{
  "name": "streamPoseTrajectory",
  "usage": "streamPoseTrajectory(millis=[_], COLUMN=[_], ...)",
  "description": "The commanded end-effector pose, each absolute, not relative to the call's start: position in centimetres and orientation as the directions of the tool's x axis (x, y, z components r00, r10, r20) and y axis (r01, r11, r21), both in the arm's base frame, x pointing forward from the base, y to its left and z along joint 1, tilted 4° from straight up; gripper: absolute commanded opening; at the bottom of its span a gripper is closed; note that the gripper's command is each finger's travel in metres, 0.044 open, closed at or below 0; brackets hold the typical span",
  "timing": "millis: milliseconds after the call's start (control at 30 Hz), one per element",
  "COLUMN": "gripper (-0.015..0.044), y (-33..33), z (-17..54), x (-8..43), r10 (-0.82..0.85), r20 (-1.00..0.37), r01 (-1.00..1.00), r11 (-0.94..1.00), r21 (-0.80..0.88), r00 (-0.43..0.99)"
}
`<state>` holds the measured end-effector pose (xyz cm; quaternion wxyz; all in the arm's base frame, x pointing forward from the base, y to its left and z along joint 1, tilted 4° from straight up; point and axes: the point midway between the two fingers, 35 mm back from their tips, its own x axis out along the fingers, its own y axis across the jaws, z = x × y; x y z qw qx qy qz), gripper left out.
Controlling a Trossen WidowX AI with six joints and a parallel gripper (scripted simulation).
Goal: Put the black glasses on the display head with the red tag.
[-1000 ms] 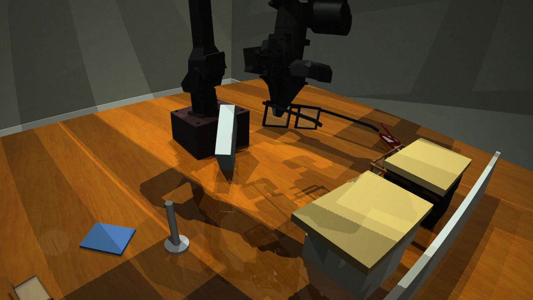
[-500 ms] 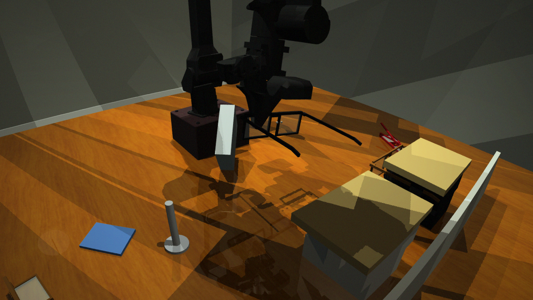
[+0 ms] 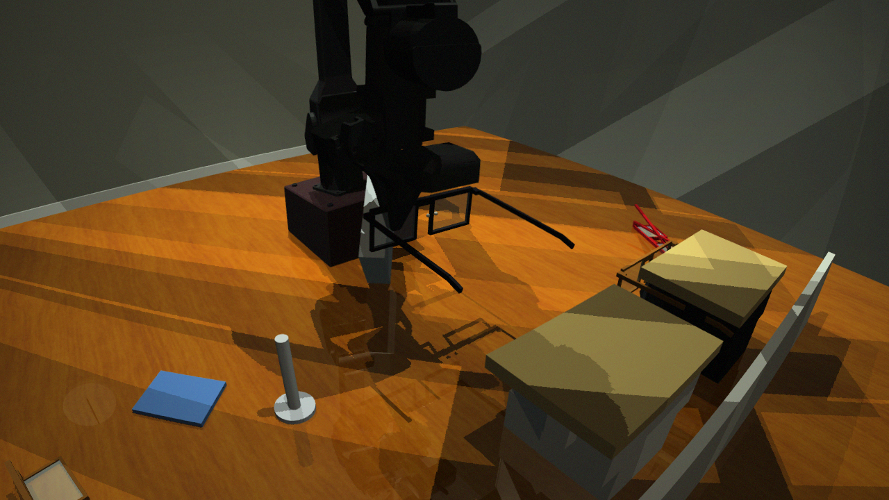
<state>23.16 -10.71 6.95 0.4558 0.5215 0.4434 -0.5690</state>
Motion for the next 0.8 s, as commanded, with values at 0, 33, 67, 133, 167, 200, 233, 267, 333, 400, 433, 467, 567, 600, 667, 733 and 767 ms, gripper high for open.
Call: streamPoseTrajectory(millis=[0, 33, 67, 133, 167, 200, 233, 267, 333, 400, 433, 467, 567, 600, 667, 733, 767], gripper=[0.0000, 0.0000, 0.0000, 0.0000, 0.0000, 0.0000, 0.0000, 0.0000, 0.0000, 0.0000, 0.0000, 0.0000, 0.0000, 0.0000, 0.0000, 0.0000, 0.0000], y=[-10.7, -10.7, -10.8, -10.8, -10.8, -10.8, -10.9, -10.9, -11.0, -11.0, -11.0, -11.0, -11.0, -11.0, -10.9, -10.9, -10.9], z=[6.6, 6.6, 6.5, 6.3, 6.2, 6.0, 5.9, 5.7, 5.4, 5.2, 5.1, 5.0, 4.8, 4.7, 4.5, 4.2, 4.0], x=[23.1, 23.1, 23.1, 23.1, 23.1, 23.0, 23.0, 23.0, 22.9, 22.9, 22.9, 22.9, 22.9, 22.9, 22.9, 22.9, 22.9], r10=[-0.037, -0.035, -0.033, -0.032, -0.033, -0.035, -0.038, -0.041, -0.048, -0.051, -0.052, -0.053, -0.057, -0.057, -0.056, -0.056, -0.056], r20=[-0.999, -0.999, -0.999, -0.999, -0.999, -0.998, -0.998, -0.997, -0.997, -0.998, -0.998, -0.998, -0.998, -0.998, -0.998, -0.998, -0.998], r01=[0.984, 0.984, 0.984, 0.984, 0.983, 0.983, 0.982, 0.982, 0.983, 0.983, 0.984, 0.984, 0.984, 0.984, 0.984, 0.984, 0.984], r11=[-0.178, -0.178, -0.178, -0.177, -0.177, -0.176, -0.175, -0.175, -0.174, -0.174, -0.175, -0.175, -0.176, -0.176, -0.176, -0.176, -0.176], r21=[-0.016, -0.006, 0.005, 0.029, 0.043, 0.055, 0.063, 0.067, 0.062, 0.052, 0.046, 0.040, 0.017, 0.011, 0.003, -0.001, 0.001], r00=[-0.023, -0.012, -0.001, 0.024, 0.038, 0.049, 0.058, 0.060, 0.054, 0.043, 0.038, 0.031, 0.007, 0.001, -0.007, -0.011, -0.009])
